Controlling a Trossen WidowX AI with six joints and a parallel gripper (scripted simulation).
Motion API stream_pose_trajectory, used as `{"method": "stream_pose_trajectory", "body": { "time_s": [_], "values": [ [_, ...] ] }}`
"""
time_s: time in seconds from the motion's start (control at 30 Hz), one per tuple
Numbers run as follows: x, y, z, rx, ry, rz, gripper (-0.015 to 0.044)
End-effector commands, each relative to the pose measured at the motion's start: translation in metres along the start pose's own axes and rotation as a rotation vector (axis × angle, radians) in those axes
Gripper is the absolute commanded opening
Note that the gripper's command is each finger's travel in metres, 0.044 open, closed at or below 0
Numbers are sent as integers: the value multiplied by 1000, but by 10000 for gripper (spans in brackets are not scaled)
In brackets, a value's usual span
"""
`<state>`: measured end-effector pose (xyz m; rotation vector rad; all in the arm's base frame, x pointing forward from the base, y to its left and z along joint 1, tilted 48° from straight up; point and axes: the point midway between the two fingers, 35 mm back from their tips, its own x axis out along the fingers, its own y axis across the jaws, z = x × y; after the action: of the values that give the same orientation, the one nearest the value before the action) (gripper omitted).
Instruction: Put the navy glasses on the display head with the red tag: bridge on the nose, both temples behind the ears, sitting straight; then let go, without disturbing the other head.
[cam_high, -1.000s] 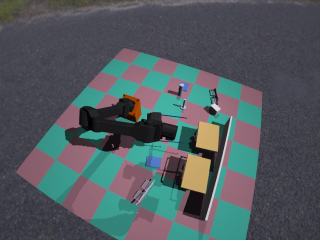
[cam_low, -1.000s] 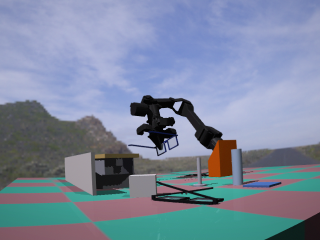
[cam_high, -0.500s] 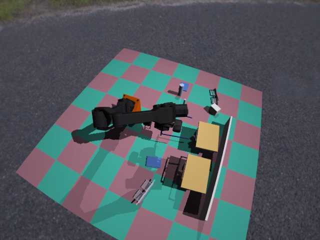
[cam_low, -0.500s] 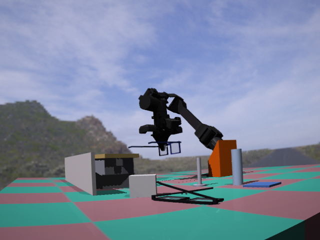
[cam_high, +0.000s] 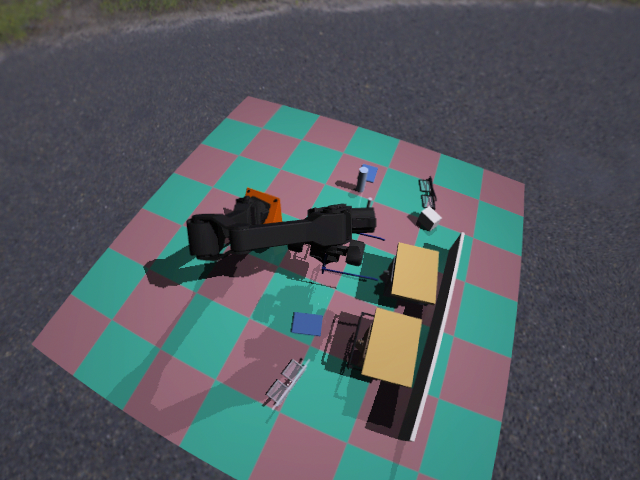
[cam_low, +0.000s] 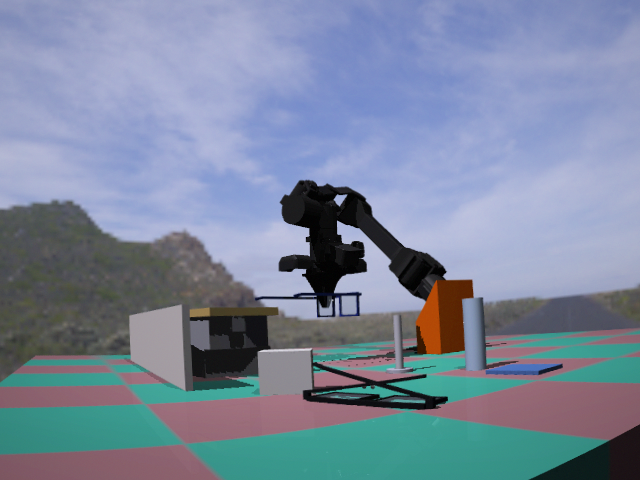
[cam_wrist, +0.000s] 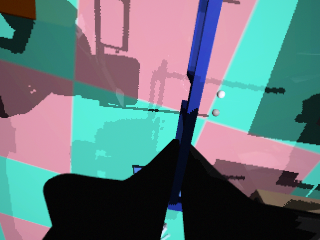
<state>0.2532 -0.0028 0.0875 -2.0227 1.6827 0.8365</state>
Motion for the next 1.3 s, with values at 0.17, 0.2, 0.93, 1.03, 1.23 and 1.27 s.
{"method": "stream_pose_trajectory", "body": {
  "time_s": [0.17, 0.2, 0.93, 1.03, 1.23, 1.27],
  "values": [
    [11, 1, 0, -3, -34, 14, 0],
    [11, 1, -1, -3, -34, 14, 0],
    [32, 1, 2, -3, -8, 13, 0],
    [35, 1, 2, -3, -8, 13, 0],
    [41, 1, 2, -3, -7, 13, 0],
    [41, 1, 2, -3, -7, 13, 0]
  ]
}}
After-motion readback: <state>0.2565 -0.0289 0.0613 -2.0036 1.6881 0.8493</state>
